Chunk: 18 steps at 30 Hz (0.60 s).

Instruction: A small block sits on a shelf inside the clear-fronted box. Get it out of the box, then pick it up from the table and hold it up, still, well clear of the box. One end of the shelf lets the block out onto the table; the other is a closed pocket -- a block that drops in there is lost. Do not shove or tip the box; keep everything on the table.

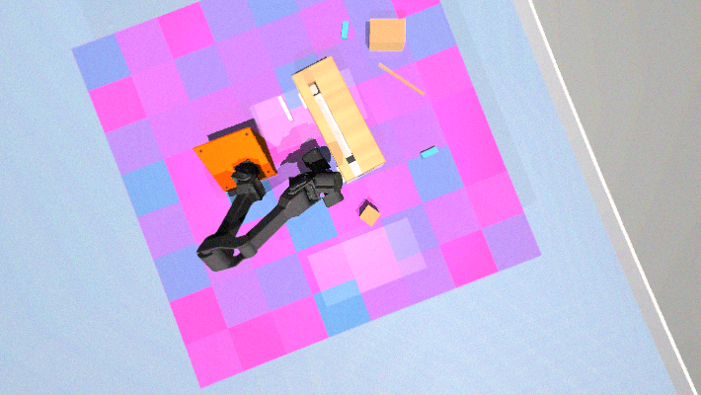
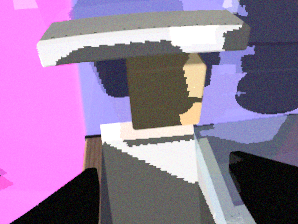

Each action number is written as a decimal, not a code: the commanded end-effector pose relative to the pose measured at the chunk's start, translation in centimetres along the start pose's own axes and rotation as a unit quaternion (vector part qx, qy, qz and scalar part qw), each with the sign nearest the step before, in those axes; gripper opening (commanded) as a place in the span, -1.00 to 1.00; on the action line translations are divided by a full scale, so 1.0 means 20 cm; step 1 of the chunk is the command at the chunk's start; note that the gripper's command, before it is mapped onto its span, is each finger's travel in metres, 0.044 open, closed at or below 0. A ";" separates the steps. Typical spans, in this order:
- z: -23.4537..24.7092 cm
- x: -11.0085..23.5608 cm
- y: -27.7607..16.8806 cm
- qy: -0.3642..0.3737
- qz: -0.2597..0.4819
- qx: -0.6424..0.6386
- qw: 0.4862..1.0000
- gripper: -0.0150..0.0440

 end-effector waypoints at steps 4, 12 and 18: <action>-0.02 -0.06 0.03 -0.005 -0.002 0.004 1.000 0.47; -0.02 -0.11 0.06 -0.004 -0.002 0.004 1.000 0.47; -0.03 -0.15 0.09 -0.003 -0.002 0.004 1.000 0.47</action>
Point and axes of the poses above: the point midway between the two fingers, 35 mm back from their tips, its own x axis back along the fingers, its own z axis across the jaws, y = z × x, the point moved 7 cm from there along x, back along the fingers, and after that the axes turned 8 degrees about x, right-handed, at the moved point
